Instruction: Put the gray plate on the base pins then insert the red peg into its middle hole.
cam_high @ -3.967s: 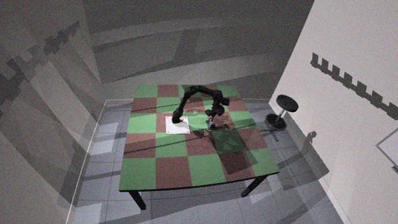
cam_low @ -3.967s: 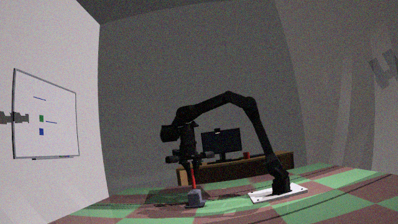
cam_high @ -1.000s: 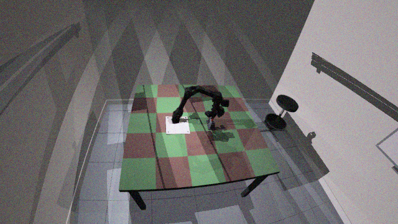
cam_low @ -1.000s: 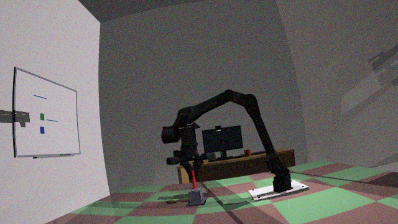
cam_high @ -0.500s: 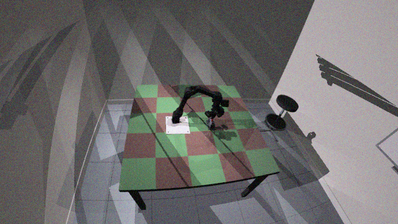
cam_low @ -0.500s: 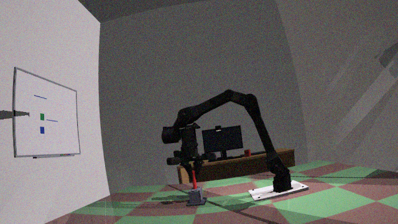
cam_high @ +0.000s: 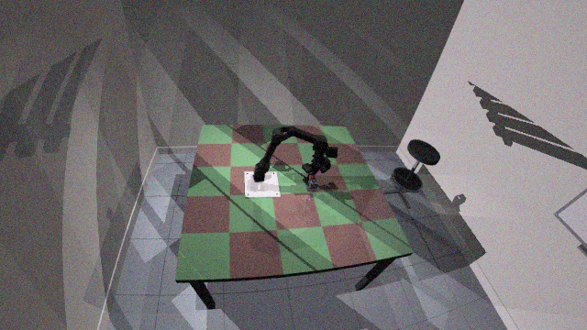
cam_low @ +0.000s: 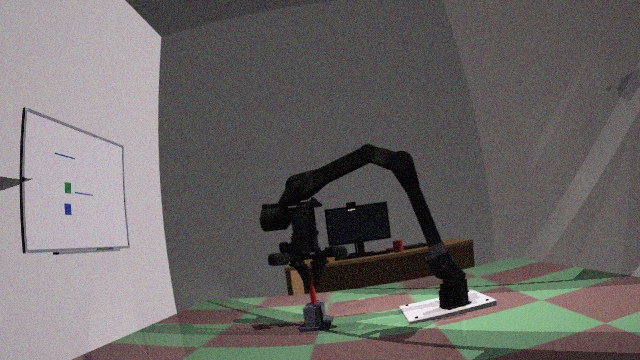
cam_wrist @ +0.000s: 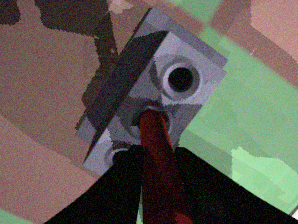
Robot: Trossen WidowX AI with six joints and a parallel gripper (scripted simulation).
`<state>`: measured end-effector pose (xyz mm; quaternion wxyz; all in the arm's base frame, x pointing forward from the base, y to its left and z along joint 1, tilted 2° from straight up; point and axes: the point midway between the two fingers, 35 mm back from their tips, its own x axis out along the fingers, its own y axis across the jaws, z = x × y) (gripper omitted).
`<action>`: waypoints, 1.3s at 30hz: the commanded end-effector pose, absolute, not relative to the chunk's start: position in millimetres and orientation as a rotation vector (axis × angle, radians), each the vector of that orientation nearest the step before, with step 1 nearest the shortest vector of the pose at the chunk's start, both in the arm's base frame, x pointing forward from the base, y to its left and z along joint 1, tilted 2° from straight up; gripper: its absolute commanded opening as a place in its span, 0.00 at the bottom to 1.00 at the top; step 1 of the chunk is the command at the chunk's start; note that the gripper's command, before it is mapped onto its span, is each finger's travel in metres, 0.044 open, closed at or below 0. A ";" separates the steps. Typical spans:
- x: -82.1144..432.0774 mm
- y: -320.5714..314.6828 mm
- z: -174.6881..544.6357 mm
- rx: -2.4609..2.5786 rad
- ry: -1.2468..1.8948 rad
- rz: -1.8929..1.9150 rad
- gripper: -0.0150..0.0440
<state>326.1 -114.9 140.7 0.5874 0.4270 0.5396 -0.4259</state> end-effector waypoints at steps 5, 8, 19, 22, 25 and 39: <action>326.1 -114.9 140.7 0.995 1.257 -0.992 0.43; 326.1 -114.9 140.7 0.995 1.257 -0.992 0.51; 326.1 -114.9 141.4 0.994 1.259 -0.992 0.51; 326.0 -114.9 143.0 0.991 1.263 -0.989 0.51; 325.0 -114.5 145.2 0.989 1.268 -0.987 0.51; 321.7 -113.6 151.4 0.988 1.268 -0.987 0.51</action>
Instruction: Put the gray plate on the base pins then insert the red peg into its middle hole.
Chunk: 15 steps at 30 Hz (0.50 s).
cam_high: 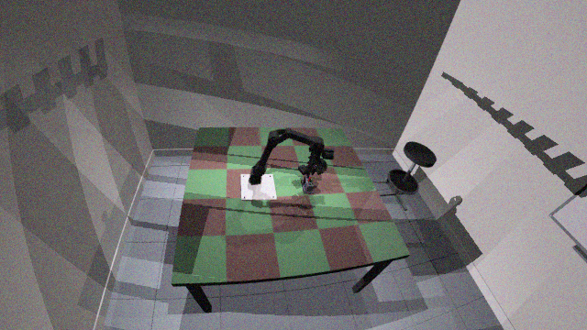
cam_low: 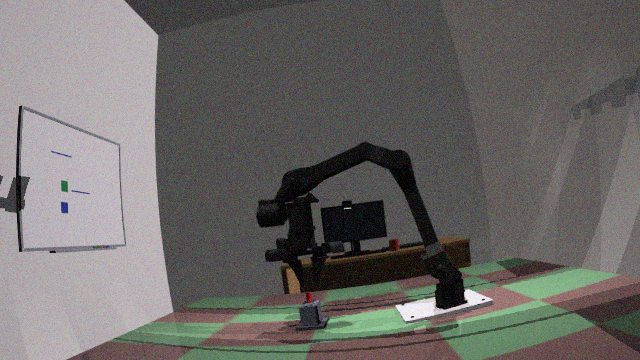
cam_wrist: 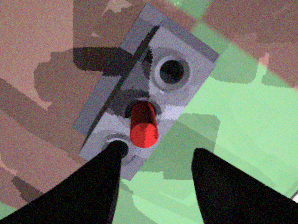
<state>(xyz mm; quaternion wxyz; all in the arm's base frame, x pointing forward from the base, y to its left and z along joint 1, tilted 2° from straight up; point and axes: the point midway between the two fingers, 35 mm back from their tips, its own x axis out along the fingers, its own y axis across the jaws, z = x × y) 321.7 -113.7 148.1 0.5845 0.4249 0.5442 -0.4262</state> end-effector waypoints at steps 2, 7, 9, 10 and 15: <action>321.3 -113.5 152.3 0.988 1.268 -0.987 0.51; 320.3 -113.3 154.7 0.988 1.269 -0.987 0.51; 319.8 -113.2 155.6 0.988 1.269 -0.987 0.51; 319.6 -113.1 156.1 0.988 1.269 -0.987 0.51; 318.6 -112.9 158.5 0.988 1.269 -0.987 0.51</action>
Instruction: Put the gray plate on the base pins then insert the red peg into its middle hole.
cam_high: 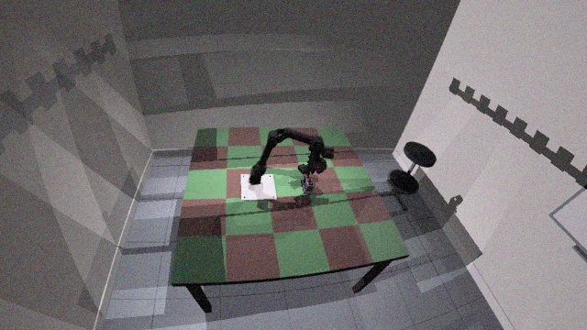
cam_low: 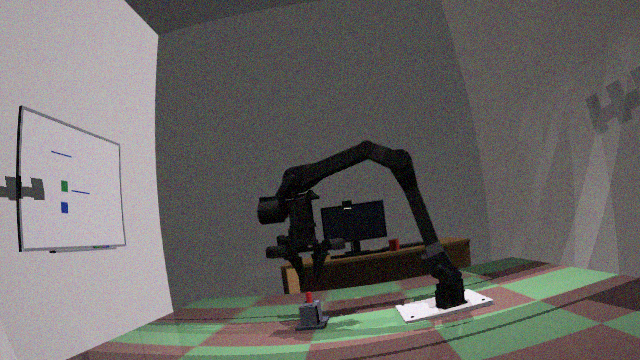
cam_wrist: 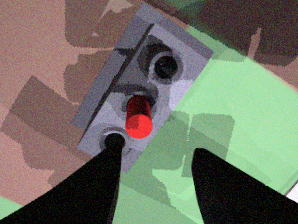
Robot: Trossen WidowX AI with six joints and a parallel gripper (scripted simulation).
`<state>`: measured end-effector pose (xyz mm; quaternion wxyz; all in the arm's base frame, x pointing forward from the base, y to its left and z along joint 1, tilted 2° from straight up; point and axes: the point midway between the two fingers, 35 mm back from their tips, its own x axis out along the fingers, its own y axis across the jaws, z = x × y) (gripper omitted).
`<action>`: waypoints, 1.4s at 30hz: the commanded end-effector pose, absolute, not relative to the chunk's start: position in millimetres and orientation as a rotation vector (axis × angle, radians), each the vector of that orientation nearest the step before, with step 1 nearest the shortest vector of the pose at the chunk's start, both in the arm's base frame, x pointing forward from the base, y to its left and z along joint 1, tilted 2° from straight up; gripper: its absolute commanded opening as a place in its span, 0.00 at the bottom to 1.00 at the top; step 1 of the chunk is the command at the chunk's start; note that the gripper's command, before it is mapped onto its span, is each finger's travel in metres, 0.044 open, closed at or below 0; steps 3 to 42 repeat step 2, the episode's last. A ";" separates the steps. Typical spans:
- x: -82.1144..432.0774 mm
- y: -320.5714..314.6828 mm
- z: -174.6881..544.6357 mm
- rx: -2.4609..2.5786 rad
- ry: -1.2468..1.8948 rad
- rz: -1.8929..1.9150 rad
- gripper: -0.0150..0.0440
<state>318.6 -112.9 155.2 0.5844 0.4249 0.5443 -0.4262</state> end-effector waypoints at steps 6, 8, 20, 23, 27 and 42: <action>318.2 -112.8 159.4 0.988 1.269 -0.987 0.51; 318.2 -112.8 159.4 0.988 1.269 -0.987 0.51; 318.2 -112.8 159.4 0.988 1.269 -0.987 0.51; 318.2 -112.8 159.4 0.988 1.269 -0.987 0.51; 318.2 -112.8 159.4 0.988 1.269 -0.987 0.51; 318.2 -112.8 159.4 0.988 1.269 -0.987 0.51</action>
